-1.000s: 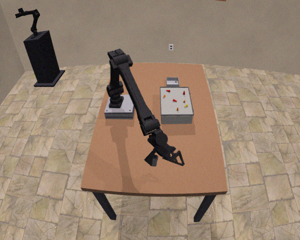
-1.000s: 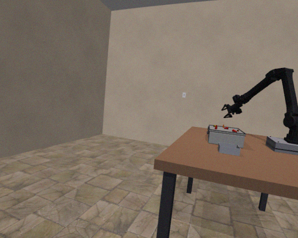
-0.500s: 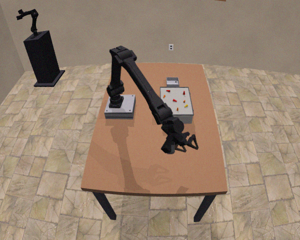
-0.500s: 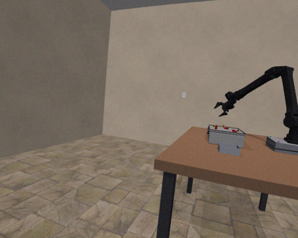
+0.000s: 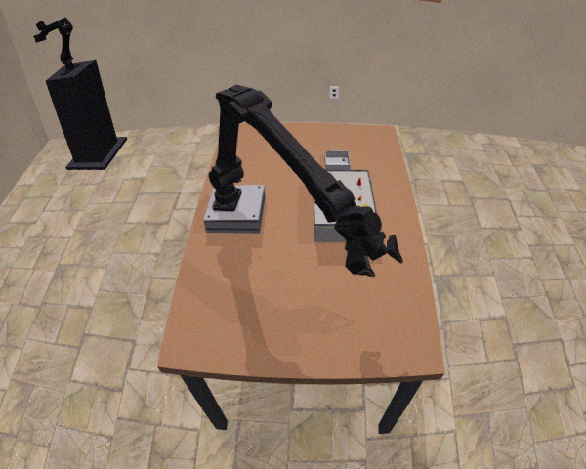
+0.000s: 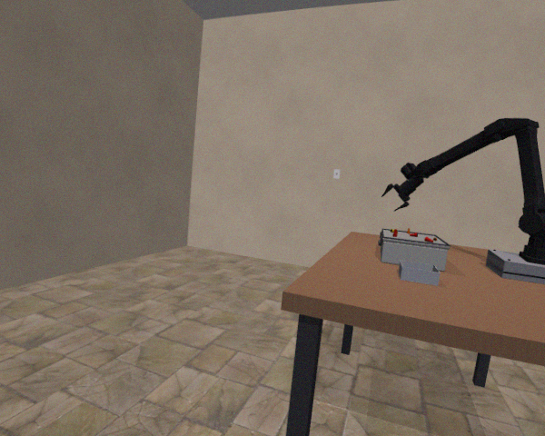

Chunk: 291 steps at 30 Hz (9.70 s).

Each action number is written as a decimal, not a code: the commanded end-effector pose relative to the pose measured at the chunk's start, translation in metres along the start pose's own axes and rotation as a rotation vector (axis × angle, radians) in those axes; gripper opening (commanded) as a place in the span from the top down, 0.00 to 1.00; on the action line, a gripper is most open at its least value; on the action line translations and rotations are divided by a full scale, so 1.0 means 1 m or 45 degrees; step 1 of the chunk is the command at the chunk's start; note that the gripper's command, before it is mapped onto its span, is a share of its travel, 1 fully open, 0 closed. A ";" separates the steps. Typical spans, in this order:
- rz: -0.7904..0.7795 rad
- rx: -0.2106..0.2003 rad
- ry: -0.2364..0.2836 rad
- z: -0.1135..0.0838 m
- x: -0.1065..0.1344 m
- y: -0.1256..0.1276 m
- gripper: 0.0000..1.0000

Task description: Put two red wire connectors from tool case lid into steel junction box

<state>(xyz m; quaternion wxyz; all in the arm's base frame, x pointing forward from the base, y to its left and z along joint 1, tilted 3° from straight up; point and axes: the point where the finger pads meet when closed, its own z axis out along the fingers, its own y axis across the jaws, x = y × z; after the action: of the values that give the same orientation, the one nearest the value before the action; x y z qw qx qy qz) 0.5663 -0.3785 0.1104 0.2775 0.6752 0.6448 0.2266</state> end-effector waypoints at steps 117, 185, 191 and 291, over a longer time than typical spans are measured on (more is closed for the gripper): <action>-3.838 -0.337 1.338 -0.238 0.528 -0.010 0.00; -3.923 -0.377 1.393 -0.244 0.530 -0.014 0.00; -3.923 -0.377 1.393 -0.244 0.530 -0.014 0.00; -3.893 -0.332 1.380 -0.056 0.491 -0.077 0.71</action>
<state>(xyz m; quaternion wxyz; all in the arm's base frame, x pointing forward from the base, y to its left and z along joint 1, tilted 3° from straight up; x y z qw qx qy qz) 0.4792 0.1115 0.0467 -0.0035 0.7385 -0.6738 -0.0252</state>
